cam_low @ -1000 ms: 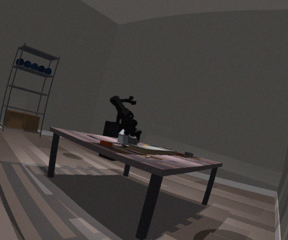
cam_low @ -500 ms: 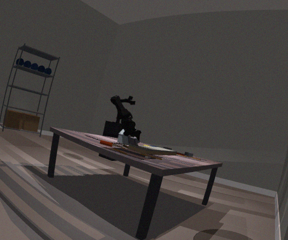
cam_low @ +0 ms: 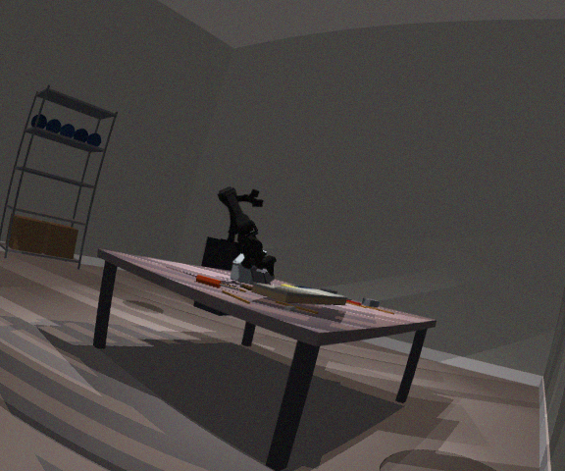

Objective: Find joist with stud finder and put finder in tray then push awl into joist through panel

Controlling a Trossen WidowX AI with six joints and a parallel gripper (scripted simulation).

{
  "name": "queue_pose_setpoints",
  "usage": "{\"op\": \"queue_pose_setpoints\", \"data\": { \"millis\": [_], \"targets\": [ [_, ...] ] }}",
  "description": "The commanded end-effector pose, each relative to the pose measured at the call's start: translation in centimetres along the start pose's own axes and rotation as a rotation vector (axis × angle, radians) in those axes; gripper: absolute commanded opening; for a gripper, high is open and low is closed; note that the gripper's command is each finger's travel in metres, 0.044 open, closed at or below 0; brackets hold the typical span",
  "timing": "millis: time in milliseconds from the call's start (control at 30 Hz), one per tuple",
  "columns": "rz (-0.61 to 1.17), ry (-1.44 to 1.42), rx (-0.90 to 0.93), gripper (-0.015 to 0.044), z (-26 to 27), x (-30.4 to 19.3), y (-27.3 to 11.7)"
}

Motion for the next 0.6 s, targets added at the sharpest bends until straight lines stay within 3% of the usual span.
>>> {"op": "queue_pose_setpoints", "data": {
  "millis": [0,567],
  "targets": [
    [0.034,-0.006,0.002,0.0,0.0,0.2,0.0],
    [0.13,-0.007,0.013,0.0,-0.1,1.2,0.1]
  ]
}}
Point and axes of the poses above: the point midway between the two fingers, 35 mm back from their tips, its own y axis out along the fingers, its own z axis across the jaws, x = y × z, the point moved 8 cm from there along -y, back along the fingers, and after that the axes turned 5 degrees about -y, right-handed, at the moved point
